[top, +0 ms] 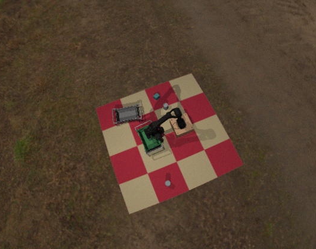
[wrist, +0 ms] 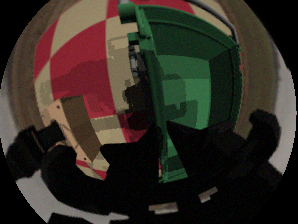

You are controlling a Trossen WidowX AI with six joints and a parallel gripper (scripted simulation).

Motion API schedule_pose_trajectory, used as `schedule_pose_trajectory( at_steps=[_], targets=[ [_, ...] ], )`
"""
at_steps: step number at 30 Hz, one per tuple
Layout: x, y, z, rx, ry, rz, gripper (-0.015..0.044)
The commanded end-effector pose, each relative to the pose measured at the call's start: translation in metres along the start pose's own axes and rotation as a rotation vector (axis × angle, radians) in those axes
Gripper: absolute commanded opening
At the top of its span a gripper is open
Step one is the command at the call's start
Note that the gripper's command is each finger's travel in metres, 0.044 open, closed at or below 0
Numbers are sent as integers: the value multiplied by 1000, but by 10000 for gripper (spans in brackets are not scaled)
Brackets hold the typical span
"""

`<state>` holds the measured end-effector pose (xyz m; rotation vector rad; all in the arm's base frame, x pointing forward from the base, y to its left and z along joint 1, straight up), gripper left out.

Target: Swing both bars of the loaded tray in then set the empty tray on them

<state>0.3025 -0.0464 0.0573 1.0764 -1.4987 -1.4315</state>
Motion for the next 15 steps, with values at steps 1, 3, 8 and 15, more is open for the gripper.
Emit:
schedule_pose_trajectory(
  at_steps=[1,3,8,15],
  targets=[
    [1,-7,6,-34,4,6,0],
    [1,-7,6,-34,4,6,0],
    [1,-7,6,-34,4,6,0],
    [1,-7,6,-34,4,6,0]
  ],
)
Point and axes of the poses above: the point midway between the two fingers, 35 mm back from their tips, its own y axis back along the fingers, its own z axis across the jaws, x = y × z, the point moved 1 cm from there along y, back along the fingers, and after that the axes turned 13 degrees about -y, right-handed, at the moved point
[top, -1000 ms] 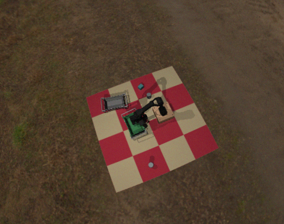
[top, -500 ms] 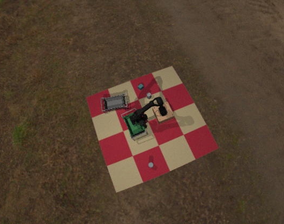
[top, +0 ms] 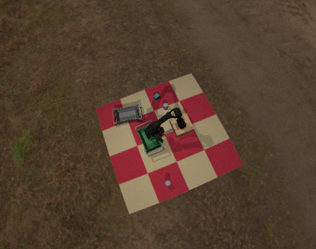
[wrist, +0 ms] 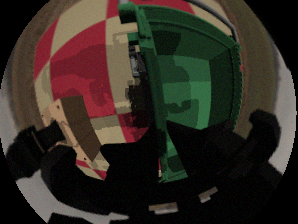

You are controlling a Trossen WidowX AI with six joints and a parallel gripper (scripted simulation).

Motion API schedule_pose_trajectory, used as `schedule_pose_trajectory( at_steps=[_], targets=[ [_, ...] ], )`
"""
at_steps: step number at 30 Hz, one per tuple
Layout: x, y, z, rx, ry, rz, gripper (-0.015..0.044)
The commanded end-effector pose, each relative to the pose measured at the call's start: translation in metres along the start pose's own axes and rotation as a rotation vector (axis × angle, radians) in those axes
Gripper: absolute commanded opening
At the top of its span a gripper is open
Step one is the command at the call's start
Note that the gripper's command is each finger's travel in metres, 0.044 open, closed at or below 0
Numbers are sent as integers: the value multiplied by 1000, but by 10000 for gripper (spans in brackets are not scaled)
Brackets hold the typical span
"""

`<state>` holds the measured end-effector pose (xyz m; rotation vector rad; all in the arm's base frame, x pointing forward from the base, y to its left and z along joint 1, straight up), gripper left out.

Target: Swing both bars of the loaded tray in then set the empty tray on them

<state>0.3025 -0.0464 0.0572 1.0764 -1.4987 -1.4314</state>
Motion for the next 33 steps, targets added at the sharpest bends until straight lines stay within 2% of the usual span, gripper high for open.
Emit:
schedule_pose_trajectory(
  at_steps=[1,2,32,33],
  targets=[
    [1,-7,6,-34,4,6,0],
    [1,-7,6,-34,4,6,0],
    [1,-7,6,-34,4,6,440],
    [1,-6,6,-31,0,6,440]
  ],
)
Point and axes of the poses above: the point midway between the two fingers, 35 mm back from their tips, its own y axis back along the fingers, its own z axis across the jaws, x = y × z, the point moved 1 cm from there along y, back along the fingers, and after that the axes turned 13 degrees about -y, right-handed, at the moved point
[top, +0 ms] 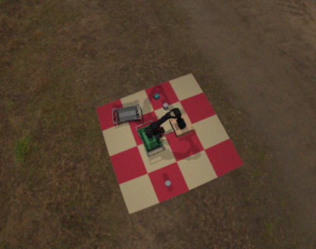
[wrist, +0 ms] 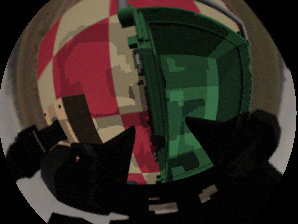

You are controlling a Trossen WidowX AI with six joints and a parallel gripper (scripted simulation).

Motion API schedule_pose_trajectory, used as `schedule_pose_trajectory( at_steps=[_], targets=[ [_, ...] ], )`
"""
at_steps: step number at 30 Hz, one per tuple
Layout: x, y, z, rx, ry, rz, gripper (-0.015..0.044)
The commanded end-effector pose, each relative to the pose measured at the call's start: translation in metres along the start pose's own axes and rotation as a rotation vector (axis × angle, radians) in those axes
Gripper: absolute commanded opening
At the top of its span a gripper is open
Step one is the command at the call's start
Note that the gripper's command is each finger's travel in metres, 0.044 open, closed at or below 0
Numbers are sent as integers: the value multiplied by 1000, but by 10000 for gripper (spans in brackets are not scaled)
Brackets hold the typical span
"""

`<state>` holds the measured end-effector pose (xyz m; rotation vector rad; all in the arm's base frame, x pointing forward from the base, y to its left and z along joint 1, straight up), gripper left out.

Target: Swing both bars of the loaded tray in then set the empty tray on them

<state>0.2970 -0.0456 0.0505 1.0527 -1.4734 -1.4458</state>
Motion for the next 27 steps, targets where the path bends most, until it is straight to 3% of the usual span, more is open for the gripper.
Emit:
schedule_pose_trajectory(
  at_steps=[1,9,27],
  targets=[
    [0,0,0,0,0,0,440],
    [0,10,-2,0,0,0,440],
    [0,110,-1,-3,4,1,440]
  ],
)
Point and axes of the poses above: the point midway between the two fingers, 35 mm back from their tips, its own y axis back along the fingers, its own z axis across the jaws, x = y × z, the point moved 1 cm from there along y, back along the fingers, and after that the axes turned 13 degrees about -y, right-handed, at the moved point
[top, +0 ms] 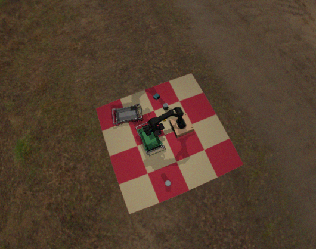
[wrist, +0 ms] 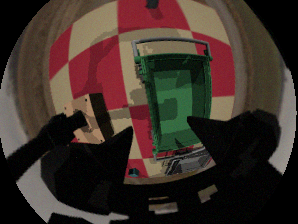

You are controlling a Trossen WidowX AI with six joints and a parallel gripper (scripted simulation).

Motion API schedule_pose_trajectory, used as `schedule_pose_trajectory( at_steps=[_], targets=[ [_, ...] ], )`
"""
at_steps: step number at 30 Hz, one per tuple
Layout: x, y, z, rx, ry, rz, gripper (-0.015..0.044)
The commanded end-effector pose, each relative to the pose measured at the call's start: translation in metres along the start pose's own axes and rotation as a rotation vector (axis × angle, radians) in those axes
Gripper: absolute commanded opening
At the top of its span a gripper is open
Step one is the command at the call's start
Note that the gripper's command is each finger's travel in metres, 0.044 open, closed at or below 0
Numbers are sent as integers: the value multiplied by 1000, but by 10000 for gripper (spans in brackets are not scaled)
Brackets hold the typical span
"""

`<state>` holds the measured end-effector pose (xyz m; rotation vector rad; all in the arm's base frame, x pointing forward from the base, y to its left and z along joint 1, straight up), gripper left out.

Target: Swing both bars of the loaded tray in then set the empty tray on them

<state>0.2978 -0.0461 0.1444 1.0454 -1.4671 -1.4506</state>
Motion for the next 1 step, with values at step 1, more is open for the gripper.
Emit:
schedule_pose_trajectory(
  at_steps=[1],
  targets=[
    [1,16,3,6,5,-1,440]
  ],
)
Point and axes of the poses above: the point midway between the two fingers, 35 mm back from their tips, its own y axis back along the fingers, its own z axis across the jaws, x = y × z, the point moved 1 cm from there along y, back along the fingers, and after that the axes turned 13 degrees about -y, right-handed, at the moved point
